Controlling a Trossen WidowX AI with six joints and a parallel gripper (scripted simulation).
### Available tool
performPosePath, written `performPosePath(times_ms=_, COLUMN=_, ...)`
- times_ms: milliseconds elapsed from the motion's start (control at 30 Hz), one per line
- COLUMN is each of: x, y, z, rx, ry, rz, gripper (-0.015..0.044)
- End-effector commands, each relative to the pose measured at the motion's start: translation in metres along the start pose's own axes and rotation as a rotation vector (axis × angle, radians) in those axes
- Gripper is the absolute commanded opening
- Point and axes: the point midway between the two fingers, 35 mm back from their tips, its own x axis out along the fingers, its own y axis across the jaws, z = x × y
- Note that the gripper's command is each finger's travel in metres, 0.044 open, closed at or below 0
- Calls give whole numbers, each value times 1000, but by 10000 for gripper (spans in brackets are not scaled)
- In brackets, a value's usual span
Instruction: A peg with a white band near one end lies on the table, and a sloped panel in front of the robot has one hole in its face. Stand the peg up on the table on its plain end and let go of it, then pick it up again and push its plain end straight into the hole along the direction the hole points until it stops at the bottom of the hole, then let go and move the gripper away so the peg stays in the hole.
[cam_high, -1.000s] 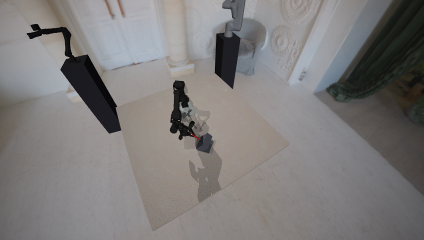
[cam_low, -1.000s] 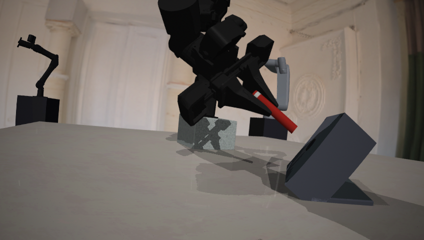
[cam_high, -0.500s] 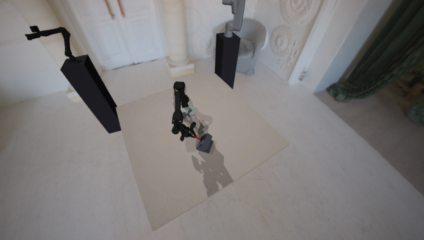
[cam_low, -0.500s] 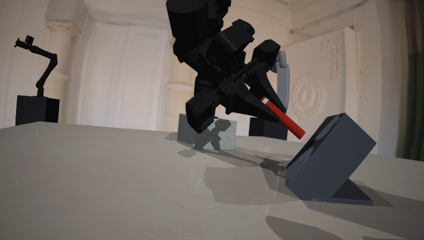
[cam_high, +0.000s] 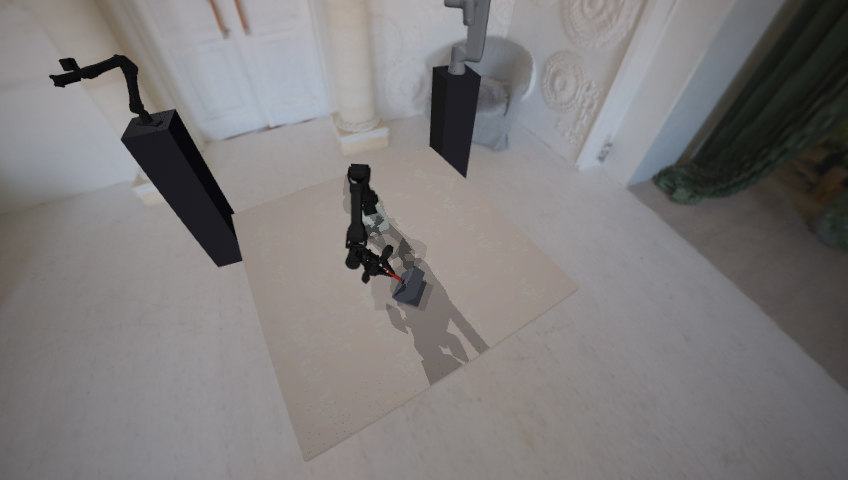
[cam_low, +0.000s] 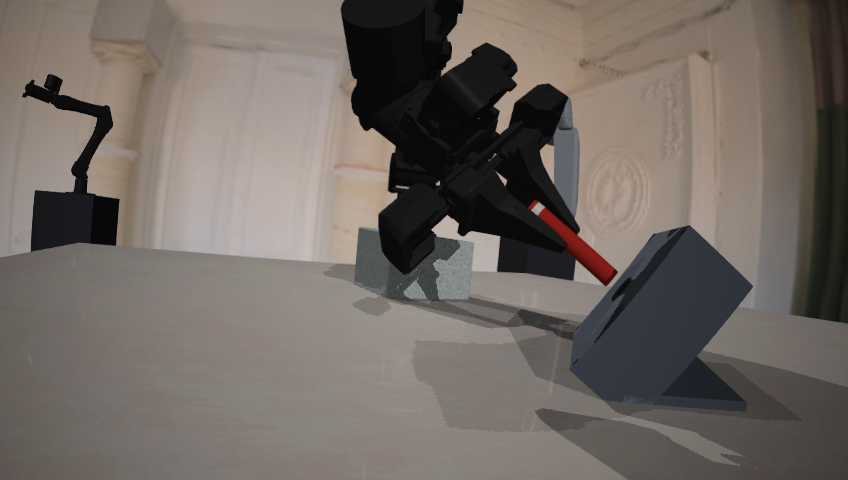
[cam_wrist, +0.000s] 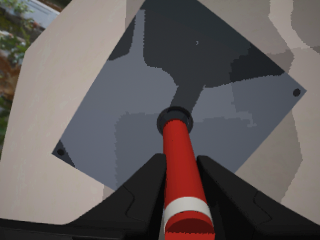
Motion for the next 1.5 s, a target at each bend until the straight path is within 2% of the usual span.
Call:
performPosePath(times_ms=0, x=0, y=0, z=0, rx=-4, ry=0, rz=1, gripper=0)
performPosePath(times_ms=1467, x=25, y=-1, z=-1, rx=-4, ry=-1, rz=2, gripper=0)
